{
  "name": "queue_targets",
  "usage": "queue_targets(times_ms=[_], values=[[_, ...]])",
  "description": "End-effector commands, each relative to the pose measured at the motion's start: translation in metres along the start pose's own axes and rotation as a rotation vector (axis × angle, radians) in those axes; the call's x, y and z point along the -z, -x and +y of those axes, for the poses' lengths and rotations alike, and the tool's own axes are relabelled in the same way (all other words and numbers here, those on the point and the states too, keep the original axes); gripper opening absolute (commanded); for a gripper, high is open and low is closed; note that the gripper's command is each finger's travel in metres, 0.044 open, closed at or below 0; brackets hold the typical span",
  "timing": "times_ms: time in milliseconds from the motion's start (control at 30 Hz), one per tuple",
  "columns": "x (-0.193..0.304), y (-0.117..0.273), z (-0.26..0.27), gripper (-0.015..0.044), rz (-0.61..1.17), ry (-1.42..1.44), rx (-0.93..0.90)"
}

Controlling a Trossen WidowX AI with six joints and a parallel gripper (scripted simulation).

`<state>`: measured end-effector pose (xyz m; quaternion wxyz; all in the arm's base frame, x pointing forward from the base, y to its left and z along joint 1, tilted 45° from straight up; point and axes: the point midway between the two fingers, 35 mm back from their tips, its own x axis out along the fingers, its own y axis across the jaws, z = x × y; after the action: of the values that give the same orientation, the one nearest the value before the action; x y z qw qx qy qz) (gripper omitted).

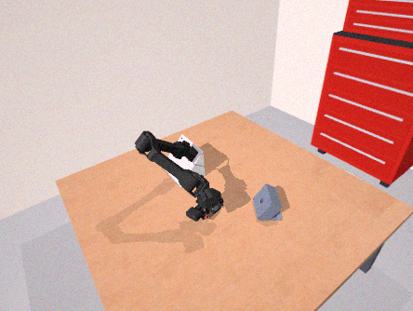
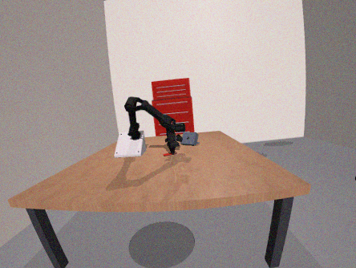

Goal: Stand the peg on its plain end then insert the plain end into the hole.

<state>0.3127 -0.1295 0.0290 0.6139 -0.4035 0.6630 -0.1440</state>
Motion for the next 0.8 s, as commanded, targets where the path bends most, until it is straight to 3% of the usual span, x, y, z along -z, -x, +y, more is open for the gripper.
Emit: queue_targets(times_ms=[0, 267, 567, 767], values=[[-0.0003, -0.0004, 0.0008, 0.0110, -0.003, 0.005, -0.005], [-0.0003, -0.0004, 0.0008, 0.0110, -0.003, 0.005, -0.005], [-0.0003, -0.0004, 0.0008, 0.0050, -0.003, 0.005, -0.005], [-0.0003, -0.0002, 0.0008, 0.0049, -0.004, 0.005, -0.004]])
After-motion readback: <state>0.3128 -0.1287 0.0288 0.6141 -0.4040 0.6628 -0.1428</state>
